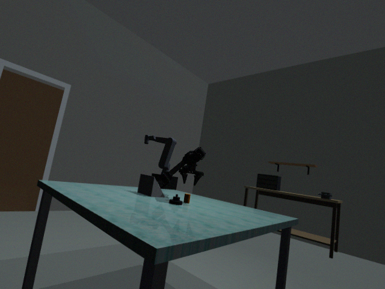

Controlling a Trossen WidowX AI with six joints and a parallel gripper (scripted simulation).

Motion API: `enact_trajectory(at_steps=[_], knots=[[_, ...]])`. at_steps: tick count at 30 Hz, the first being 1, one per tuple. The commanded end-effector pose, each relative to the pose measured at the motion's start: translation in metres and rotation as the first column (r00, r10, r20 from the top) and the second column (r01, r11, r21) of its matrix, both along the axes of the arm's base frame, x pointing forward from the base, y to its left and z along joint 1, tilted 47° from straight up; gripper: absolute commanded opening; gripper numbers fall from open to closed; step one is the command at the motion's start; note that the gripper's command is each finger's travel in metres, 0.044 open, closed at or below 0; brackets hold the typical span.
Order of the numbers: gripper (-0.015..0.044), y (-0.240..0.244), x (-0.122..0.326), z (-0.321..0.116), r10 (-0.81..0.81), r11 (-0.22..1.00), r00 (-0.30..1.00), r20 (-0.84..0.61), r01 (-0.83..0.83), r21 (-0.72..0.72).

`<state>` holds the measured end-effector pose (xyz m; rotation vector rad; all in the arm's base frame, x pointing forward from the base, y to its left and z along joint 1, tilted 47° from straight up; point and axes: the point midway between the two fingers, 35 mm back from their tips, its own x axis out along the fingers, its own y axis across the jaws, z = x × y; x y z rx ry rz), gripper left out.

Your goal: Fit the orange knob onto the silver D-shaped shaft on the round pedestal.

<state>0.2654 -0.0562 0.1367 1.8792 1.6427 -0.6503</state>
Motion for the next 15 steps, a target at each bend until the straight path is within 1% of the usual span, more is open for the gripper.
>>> enact_trajectory(at_steps=[1,4,8,10,15], knots=[[0.0440,-0.0002,0.0000,-0.0003,0.332,0.943,0.885,0.326,-0.308,-0.125],[0.0440,-0.0001,0.0000,-0.0005,0.510,0.859,0.714,0.480,-0.451,-0.241],[0.0440,0.0001,0.0001,-0.0006,0.689,0.704,0.398,0.607,-0.567,-0.427],[0.0440,0.0002,0.0001,-0.0007,0.743,0.619,0.224,0.630,-0.588,-0.521],[0.0440,0.0006,-0.0005,-0.0008,0.784,0.484,-0.051,0.619,-0.574,-0.660]])
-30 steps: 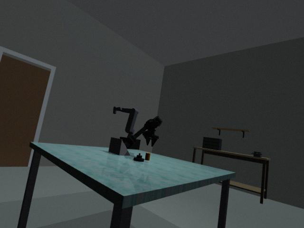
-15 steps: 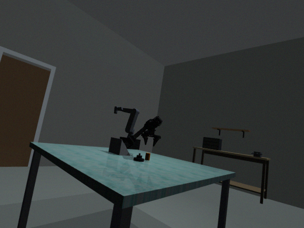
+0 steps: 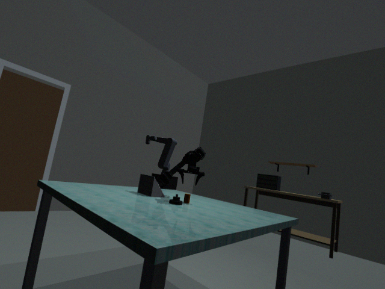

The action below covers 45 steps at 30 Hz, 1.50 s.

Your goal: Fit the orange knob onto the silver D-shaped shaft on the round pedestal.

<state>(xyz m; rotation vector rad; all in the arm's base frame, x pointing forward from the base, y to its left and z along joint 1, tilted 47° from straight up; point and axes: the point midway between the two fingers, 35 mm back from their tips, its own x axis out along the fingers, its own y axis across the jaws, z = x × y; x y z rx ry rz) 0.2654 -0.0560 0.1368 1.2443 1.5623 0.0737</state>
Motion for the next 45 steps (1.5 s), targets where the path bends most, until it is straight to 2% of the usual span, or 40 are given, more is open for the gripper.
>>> enact_trajectory(at_steps=[1,9,11,28,33,45], knots=[[0.0440,0.000,-0.001,-0.001,0.545,0.836,0.667,0.508,-0.477,-0.271],[0.0440,0.001,-0.001,-0.001,0.728,0.646,0.280,0.626,-0.584,-0.491],[0.0440,0.001,-0.001,-0.001,0.741,0.624,0.234,0.630,-0.587,-0.516],[0.0440,0.001,-0.001,-0.001,0.741,0.624,0.234,0.630,-0.587,-0.516],[0.0440,0.023,0.003,-0.022,0.740,0.624,0.233,0.631,-0.587,-0.516],[0.0440,0.037,0.006,-0.035,0.740,0.624,0.233,0.631,-0.586,-0.516]])
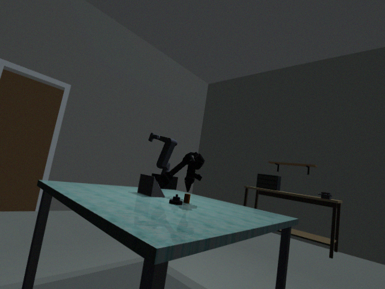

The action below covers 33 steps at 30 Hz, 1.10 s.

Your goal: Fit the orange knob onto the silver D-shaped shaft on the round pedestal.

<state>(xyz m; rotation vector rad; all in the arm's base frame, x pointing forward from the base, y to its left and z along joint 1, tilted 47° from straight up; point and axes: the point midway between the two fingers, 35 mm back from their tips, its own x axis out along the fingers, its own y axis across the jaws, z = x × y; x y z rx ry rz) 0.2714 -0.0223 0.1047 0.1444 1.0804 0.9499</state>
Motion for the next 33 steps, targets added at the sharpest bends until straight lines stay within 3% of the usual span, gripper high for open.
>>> enact_trajectory(at_steps=[1,33], knots=[[0.0440,0.005,0.001,-0.004,-0.004,1.000,1.000,-0.003,0.004,0.004],[0.0440,0.041,0.009,-0.039,-0.005,1.000,1.000,-0.002,0.005,0.004]])
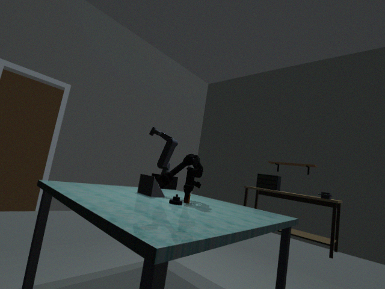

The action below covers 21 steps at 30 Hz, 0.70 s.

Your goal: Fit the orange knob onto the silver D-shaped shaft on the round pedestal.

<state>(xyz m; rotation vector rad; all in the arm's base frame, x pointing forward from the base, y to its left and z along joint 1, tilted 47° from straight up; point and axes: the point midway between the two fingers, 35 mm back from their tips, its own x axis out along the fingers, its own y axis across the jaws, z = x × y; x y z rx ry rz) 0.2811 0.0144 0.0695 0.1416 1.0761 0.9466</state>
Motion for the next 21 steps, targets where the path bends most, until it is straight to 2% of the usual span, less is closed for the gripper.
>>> enact_trajectory(at_steps=[1,9,19,21], knots=[[0.0440,0.0059,-0.0009,-0.0050,-0.002,1.000,1.000,-0.007,0.002,0.006],[0.0440,0.0137,-0.0005,-0.0113,-0.001,1.000,1.000,-0.007,0.002,0.009],[0.0177,0.0137,-0.0005,-0.0113,-0.001,1.000,1.000,-0.007,0.002,0.009],[0.0164,0.0137,-0.0005,-0.0113,-0.001,1.000,1.000,-0.007,0.002,0.009]])
